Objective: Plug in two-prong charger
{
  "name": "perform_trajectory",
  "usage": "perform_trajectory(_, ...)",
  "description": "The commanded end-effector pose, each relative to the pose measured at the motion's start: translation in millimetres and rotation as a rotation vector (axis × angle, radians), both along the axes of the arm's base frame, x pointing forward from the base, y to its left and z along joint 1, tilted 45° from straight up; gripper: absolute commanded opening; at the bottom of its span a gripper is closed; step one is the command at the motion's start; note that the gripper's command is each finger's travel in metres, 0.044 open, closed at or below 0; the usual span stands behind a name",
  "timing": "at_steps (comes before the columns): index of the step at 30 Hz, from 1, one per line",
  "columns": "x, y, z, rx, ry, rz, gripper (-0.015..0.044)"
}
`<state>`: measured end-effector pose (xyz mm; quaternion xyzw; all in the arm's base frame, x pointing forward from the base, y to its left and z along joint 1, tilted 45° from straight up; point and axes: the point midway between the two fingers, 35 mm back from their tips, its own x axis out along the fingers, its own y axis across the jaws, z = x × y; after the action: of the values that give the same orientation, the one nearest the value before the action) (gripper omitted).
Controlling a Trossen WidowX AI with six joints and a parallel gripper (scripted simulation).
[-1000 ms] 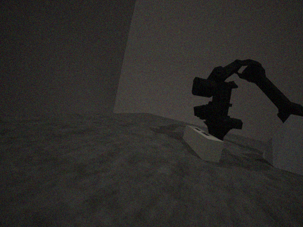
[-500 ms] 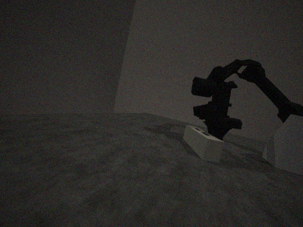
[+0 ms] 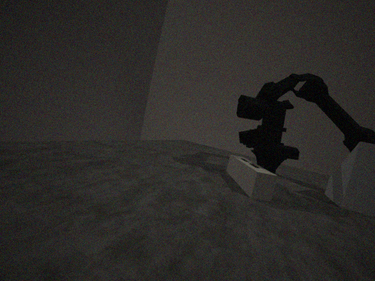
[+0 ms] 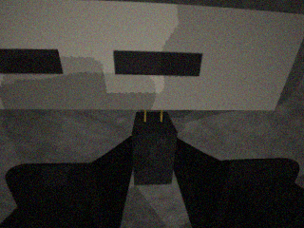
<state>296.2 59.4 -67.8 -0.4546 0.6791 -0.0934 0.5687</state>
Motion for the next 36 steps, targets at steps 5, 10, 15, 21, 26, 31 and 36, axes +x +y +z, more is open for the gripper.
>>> perform_trajectory(5, 1.0, 0.3, 0.3, -0.001, 0.001, 0.004, 0.0000)
perform_trajectory(10, 1.6, 0.6, 0.1, -0.001, 0.001, 0.004, 0.0000)
perform_trajectory(15, 2.2, 0.9, -0.1, -0.001, 0.001, 0.004, 0.0000)
perform_trajectory(21, 1.9, 0.8, 0.1, -0.001, 0.001, 0.004, 0.0000)
perform_trajectory(26, 2.1, 0.8, 0.1, -0.001, 0.001, 0.004, 0.0000)
perform_trajectory(31, 3.2, 1.4, -0.1, -0.001, 0.001, 0.004, 0.0000)
perform_trajectory(36, 3.8, 1.7, -0.3, -0.001, 0.001, 0.004, 0.0000)
